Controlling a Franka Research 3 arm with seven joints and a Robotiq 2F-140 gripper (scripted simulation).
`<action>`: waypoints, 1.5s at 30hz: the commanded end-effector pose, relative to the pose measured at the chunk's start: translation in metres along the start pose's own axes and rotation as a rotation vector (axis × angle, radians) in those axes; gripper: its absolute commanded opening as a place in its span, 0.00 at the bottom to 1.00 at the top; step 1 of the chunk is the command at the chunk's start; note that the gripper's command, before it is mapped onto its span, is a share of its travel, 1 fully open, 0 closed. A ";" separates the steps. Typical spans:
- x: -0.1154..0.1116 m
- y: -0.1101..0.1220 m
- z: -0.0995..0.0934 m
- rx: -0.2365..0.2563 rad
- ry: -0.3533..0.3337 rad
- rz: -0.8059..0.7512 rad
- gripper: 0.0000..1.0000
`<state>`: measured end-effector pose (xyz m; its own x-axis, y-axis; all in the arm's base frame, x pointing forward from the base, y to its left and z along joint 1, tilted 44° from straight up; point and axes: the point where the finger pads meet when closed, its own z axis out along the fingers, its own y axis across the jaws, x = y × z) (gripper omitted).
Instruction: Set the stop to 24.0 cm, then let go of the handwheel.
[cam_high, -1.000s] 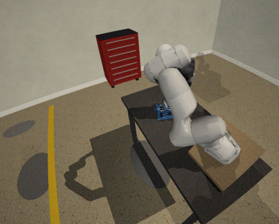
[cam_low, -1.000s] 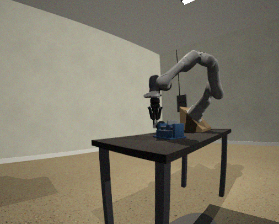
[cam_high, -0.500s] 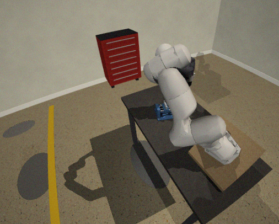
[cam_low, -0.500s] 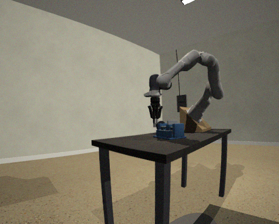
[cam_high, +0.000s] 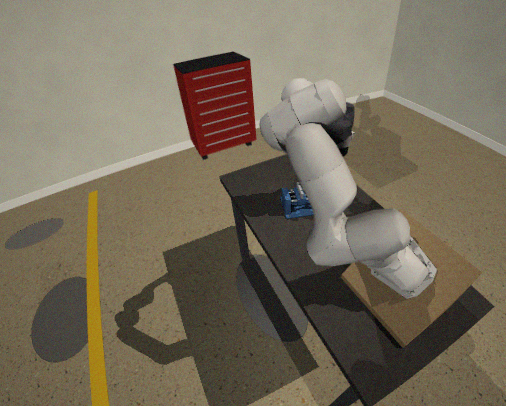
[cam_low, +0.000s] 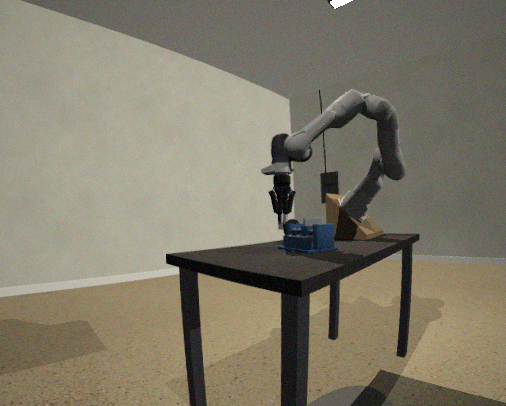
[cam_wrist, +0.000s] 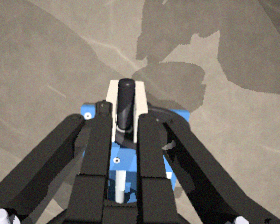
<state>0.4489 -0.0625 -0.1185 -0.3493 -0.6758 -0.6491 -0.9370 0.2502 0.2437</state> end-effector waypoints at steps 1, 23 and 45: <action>0.001 0.003 -0.003 -0.004 -0.002 -0.001 0.04; 0.001 0.006 -0.007 -0.004 -0.002 -0.001 0.04; 0.001 0.009 -0.008 -0.004 -0.002 -0.001 0.04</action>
<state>0.4439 -0.0656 -0.1126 -0.3513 -0.6757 -0.6481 -0.9363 0.2527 0.2440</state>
